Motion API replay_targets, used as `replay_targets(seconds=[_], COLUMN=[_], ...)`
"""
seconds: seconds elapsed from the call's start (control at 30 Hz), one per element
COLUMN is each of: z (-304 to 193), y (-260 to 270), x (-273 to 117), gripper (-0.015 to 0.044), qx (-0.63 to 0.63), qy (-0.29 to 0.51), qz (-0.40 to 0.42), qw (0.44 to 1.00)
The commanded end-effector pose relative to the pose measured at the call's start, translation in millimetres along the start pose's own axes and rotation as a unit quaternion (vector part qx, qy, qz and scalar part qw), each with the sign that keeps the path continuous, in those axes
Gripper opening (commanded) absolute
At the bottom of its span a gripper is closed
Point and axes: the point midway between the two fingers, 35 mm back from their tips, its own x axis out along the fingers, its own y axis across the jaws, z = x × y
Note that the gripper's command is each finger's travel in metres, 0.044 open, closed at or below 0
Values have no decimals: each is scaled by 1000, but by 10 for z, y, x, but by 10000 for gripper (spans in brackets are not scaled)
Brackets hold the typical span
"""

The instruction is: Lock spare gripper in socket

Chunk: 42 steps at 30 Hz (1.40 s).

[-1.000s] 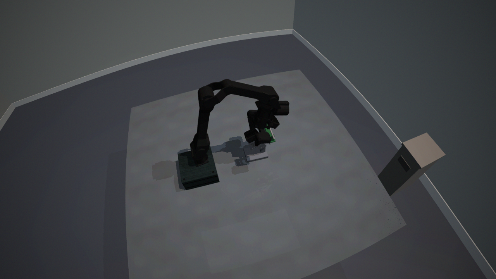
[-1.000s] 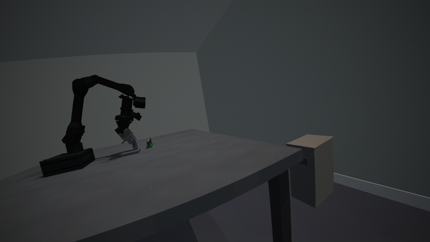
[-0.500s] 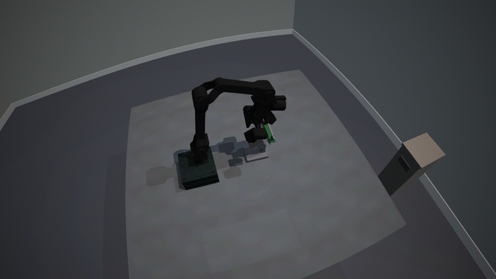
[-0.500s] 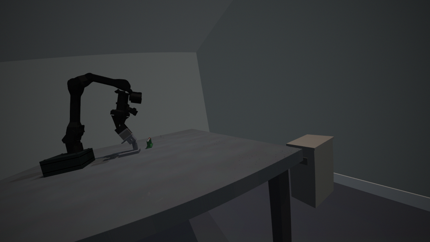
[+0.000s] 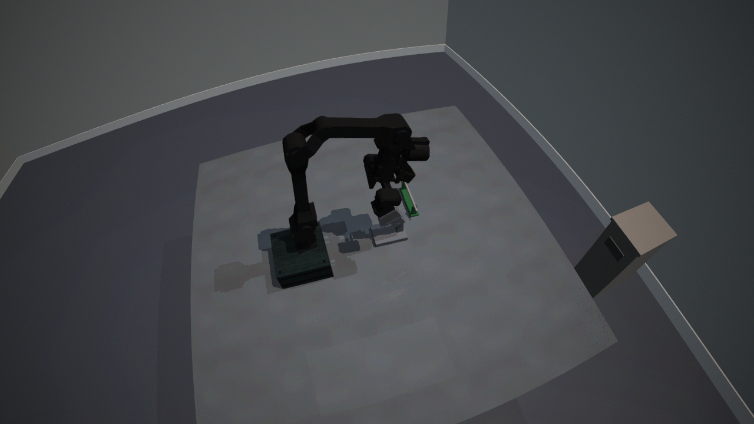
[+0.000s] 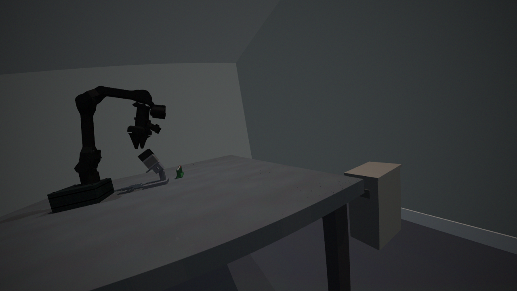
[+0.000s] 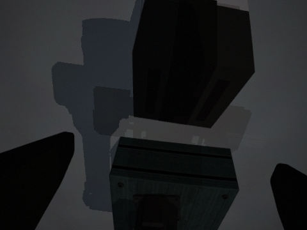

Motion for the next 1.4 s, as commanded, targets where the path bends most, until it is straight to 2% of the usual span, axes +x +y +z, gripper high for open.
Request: replay_targets(seconds=[0.0, 0.87, 1.03, 1.13, 1.37], z=[-63, -221, -197, -179, -255], y=[0, -6, -5, 156, 988], x=[-46, -522, -469, -480, -492], gripper=[440, 440, 440, 361, 180], qx=[1, 1, -1, -1, -2], qy=[-9, -122, -111, -111, -110], qz=[1, 6, 5, 6, 10], qw=[1000, 992, 994, 994, 994])
